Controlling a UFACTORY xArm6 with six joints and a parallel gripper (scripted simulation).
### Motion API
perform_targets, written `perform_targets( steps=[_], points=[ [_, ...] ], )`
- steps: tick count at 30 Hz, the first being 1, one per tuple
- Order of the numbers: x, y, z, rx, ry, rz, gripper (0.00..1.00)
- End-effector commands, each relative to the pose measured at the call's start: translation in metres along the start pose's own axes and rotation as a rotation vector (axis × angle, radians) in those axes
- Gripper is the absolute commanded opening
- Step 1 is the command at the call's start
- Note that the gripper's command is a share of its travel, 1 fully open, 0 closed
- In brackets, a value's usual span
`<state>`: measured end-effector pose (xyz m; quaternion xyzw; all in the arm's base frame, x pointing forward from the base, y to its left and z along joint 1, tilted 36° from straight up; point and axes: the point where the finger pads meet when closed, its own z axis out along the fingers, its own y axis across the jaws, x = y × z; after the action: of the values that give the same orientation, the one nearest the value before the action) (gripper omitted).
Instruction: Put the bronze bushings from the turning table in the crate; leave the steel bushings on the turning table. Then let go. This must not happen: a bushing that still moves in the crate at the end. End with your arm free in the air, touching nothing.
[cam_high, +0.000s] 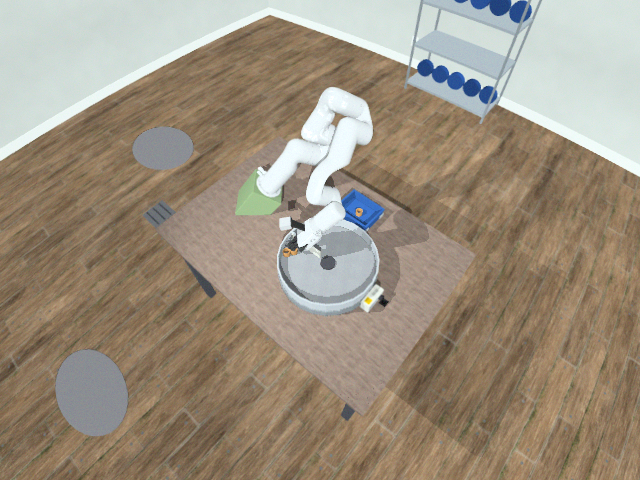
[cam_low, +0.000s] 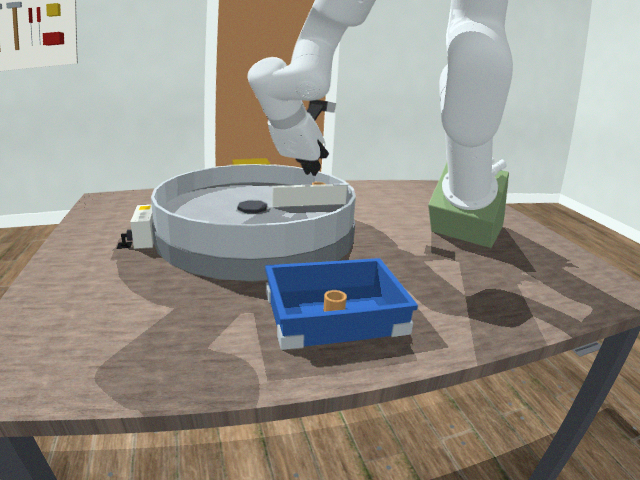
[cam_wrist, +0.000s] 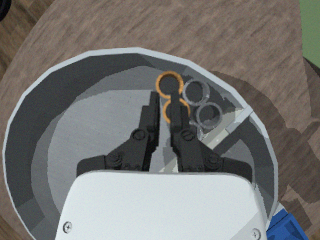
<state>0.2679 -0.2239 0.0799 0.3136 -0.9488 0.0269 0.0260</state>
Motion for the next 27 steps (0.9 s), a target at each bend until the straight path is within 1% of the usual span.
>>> perform_targets(
  steps=[1, 11, 27],
  points=[
    [0.000, -0.001, 0.000, 0.003, -0.001, 0.001, 0.10],
    [-0.002, -0.001, 0.001, 0.003, -0.001, 0.001, 0.10],
    [-0.014, -0.001, 0.016, 0.003, -0.001, 0.001, 0.10]
  ],
)
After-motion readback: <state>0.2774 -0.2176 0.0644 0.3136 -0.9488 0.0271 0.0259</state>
